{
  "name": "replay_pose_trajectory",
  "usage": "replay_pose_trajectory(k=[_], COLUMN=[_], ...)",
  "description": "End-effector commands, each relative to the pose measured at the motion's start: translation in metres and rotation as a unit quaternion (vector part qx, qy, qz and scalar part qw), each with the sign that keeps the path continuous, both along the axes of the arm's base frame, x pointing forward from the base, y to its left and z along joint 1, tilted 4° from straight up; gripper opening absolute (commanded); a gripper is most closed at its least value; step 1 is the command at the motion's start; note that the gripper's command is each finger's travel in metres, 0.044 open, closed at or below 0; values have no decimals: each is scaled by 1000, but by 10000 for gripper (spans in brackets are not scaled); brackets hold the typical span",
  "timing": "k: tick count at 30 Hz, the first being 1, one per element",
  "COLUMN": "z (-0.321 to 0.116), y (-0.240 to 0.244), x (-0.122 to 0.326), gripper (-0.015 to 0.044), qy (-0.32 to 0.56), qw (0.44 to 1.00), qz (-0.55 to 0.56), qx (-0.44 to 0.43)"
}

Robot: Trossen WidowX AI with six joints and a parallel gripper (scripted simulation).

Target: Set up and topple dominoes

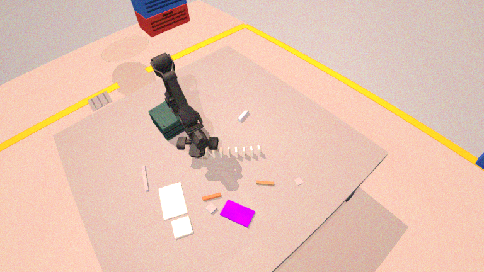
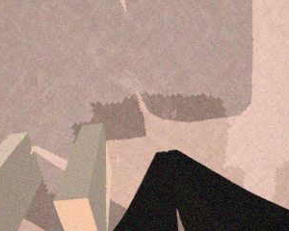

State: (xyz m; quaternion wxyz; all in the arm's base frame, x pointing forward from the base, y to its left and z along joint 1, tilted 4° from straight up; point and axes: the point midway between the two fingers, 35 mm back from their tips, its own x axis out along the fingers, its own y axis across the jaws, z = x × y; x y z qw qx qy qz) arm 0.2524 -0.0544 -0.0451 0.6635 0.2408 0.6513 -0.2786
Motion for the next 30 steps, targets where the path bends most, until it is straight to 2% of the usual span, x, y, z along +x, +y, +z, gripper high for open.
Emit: replay_pose_trajectory(k=[1,15,25,30], z=[-1,-2,53,57], y=[4,21,38,41], x=[5,21,33,34], gripper=[0,0,0,0], qy=[1,1,-1,0], qw=[1000,1000,1000,1000], qz=[0,0,-4,0], qx=[-1,-1,0,0])
